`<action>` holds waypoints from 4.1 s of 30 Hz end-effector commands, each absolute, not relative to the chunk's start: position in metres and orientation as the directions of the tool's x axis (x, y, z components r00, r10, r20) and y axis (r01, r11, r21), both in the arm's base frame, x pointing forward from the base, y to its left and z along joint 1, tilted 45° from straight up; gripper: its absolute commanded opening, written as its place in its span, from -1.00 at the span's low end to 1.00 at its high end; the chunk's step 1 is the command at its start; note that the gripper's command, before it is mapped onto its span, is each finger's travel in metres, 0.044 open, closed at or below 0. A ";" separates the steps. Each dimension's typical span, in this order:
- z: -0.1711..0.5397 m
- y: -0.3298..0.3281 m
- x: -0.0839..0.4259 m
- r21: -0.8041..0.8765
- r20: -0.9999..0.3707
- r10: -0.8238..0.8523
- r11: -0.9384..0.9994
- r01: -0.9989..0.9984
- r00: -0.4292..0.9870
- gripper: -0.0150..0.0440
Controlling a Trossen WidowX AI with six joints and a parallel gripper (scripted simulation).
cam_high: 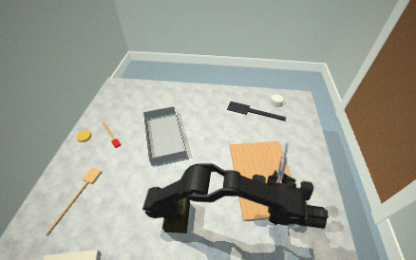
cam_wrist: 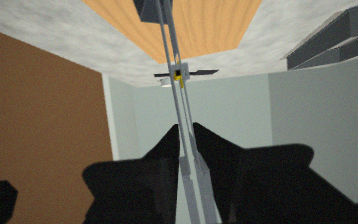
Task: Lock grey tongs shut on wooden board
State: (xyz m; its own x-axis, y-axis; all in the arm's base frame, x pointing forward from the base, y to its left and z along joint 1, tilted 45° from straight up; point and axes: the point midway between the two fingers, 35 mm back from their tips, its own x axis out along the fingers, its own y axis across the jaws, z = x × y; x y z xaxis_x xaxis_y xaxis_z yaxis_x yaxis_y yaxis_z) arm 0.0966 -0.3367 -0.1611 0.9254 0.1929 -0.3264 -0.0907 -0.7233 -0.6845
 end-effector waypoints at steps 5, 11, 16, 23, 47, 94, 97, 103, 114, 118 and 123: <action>-0.159 -0.339 0.097 -0.676 -0.321 0.183 -0.731 -0.090 0.929 -1.00; -0.159 -0.339 0.097 -0.676 -0.321 0.183 -0.731 -0.090 0.929 -1.00; -0.159 -0.339 0.097 -0.676 -0.321 0.183 -0.731 -0.090 0.929 -1.00; -0.159 -0.339 0.097 -0.676 -0.321 0.183 -0.731 -0.090 0.929 -1.00; -0.175 -0.331 0.124 -0.724 -0.597 0.587 -0.688 -0.051 0.547 -1.00; -0.186 -0.321 0.136 -0.677 -0.733 0.680 -0.732 -0.078 -0.007 -1.00; -0.190 -0.318 0.136 -0.677 -0.733 0.680 -0.732 -0.077 -0.007 -1.00; -0.197 -0.312 0.136 -0.677 -0.734 0.680 -0.732 -0.077 -0.007 -1.00; -0.211 -0.300 0.136 -0.677 -0.733 0.680 -0.732 -0.077 -0.007 -1.00; -0.216 -0.295 0.136 -0.677 -0.733 0.680 -0.732 -0.077 -0.007 -1.00; -0.221 -0.289 0.136 -0.677 -0.733 0.680 -0.732 -0.077 -0.006 -1.00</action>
State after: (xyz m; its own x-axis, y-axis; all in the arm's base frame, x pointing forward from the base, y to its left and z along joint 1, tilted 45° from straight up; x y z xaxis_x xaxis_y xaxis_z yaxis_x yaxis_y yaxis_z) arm 0.1360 -0.2940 -0.2176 -0.0094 0.6773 -0.7356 -0.0713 -0.7342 -0.6751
